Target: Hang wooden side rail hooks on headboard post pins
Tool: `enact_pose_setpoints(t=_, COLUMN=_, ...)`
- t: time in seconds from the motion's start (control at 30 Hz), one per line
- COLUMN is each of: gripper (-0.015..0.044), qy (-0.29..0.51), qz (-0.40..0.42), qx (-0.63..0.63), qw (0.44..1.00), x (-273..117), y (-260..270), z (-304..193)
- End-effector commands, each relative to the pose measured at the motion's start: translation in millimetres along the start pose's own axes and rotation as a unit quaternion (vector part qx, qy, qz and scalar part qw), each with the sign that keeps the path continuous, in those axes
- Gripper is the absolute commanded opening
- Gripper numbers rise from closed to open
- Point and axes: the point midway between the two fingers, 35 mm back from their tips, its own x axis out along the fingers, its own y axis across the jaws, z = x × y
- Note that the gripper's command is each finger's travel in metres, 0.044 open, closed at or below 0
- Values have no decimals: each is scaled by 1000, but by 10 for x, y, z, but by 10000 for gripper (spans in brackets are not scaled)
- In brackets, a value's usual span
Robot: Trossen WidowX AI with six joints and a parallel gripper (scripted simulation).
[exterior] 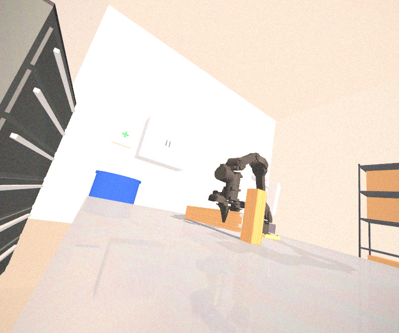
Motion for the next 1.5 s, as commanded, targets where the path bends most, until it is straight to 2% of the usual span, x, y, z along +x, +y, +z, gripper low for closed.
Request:
enact_pose_setpoints(t=0.0, gripper=0, qy=2, qz=3, qx=-2, qw=1000, x=-1, y=6, z=-24)
enact_pose_setpoints(t=1.47, gripper=0, qy=2, qz=3, qx=-2, qw=1000, x=-6, y=-3, z=-68)
